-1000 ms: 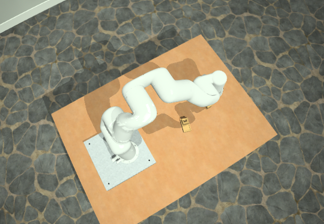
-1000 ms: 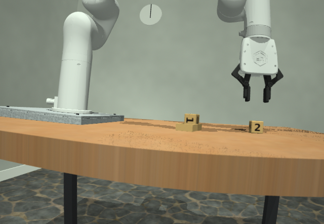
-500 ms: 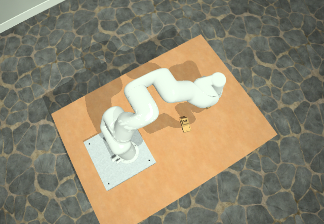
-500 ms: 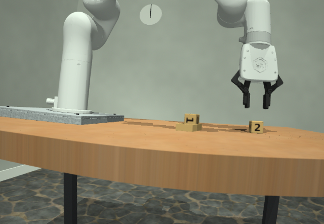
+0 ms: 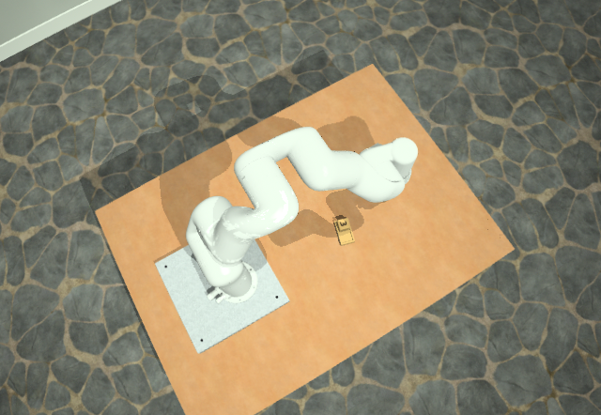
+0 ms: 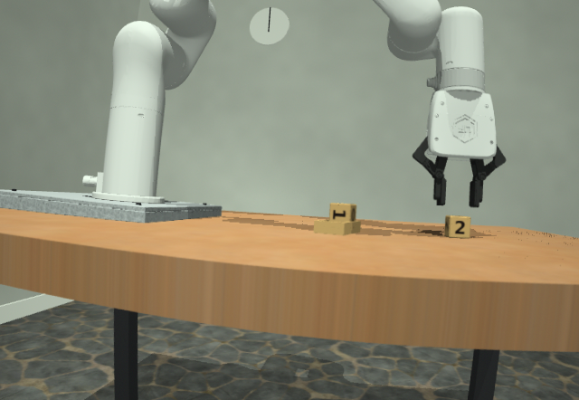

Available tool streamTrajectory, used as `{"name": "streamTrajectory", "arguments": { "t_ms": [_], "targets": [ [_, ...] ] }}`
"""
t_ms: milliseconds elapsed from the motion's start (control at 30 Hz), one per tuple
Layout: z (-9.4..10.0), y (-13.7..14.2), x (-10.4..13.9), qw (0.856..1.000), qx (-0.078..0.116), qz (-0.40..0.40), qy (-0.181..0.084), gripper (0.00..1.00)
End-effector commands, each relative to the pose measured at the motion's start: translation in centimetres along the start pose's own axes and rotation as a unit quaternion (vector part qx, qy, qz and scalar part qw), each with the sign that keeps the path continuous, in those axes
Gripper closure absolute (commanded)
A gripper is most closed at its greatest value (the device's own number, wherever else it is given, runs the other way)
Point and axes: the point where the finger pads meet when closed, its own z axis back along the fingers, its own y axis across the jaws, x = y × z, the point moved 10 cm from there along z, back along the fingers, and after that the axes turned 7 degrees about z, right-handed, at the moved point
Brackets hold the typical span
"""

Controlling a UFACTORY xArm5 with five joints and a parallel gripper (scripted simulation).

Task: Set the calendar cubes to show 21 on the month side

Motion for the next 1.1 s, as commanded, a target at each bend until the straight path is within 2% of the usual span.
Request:
{"name": "streamTrajectory", "arguments": {
  "t_ms": [0,1067],
  "targets": [
    [-0.30,0.11,0.02,1.000,0.002,0.000,0.000,0.51],
    [-0.68,0.10,0.03,1.000,0.002,0.000,0.000,0.51]
  ]
}}
